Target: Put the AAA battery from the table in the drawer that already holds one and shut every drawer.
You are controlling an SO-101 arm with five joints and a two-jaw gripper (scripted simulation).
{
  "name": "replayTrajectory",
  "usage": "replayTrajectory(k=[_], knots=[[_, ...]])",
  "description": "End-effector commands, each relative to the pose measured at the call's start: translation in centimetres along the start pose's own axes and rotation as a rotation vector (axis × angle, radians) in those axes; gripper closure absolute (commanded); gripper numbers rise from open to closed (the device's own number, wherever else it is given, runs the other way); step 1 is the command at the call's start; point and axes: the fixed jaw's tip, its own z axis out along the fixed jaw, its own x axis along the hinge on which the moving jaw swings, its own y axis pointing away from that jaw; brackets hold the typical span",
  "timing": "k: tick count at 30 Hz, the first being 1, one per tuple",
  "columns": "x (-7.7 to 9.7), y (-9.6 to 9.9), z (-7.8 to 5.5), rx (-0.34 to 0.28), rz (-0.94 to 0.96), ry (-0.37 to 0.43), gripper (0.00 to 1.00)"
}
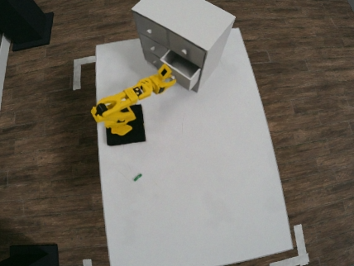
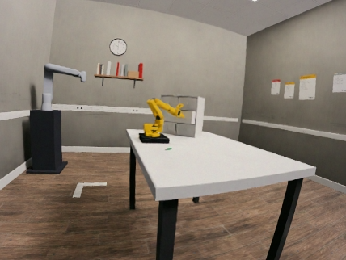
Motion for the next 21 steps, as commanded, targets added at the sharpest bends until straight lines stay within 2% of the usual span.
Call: replayTrajectory(k=[1,16,21], knots=[[-0.2,-0.4,0.4,0.014,0.0,-0.004,1.0],[-0.6,0.1,1.6,-0.002,-0.006,-0.004,1.0],[-0.6,0.1,1.6,-0.002,-0.006,-0.004,1.0]])
